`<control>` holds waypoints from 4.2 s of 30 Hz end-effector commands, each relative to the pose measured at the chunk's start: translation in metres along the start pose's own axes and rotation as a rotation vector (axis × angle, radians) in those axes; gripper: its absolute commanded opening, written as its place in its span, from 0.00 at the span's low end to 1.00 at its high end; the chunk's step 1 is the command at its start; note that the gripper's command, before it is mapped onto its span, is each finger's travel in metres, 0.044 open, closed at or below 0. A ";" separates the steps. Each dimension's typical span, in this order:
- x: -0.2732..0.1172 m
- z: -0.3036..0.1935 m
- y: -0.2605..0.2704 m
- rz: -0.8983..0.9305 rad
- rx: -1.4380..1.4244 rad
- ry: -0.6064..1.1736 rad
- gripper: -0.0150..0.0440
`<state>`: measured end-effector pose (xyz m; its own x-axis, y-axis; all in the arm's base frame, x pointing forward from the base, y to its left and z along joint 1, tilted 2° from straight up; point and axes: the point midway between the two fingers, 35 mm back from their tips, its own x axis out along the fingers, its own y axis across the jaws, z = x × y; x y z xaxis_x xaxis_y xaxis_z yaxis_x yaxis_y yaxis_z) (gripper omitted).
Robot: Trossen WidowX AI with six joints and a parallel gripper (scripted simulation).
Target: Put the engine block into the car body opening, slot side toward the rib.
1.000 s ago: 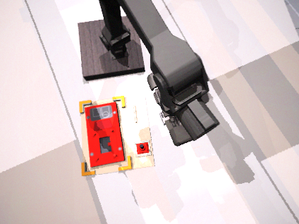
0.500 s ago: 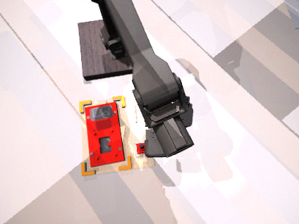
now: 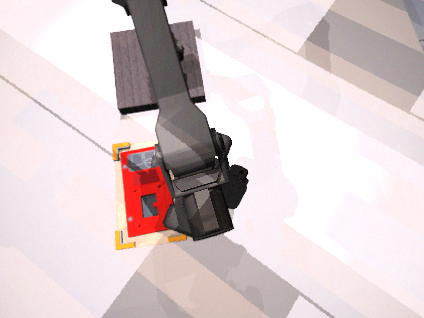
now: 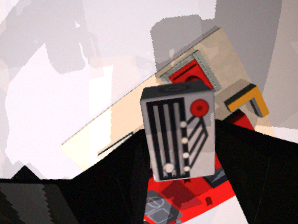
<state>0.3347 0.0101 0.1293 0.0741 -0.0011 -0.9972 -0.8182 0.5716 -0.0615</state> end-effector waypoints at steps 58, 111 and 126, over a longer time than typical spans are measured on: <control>0.046 -0.115 -0.060 -0.007 1.054 0.005 0.52; 0.050 -0.114 -0.059 -0.006 1.038 0.005 0.52; 0.055 -0.114 -0.059 -0.006 1.036 0.005 0.52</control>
<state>0.3222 -0.1180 0.0744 0.0703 -0.0130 -0.9974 0.0715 0.9974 -0.0080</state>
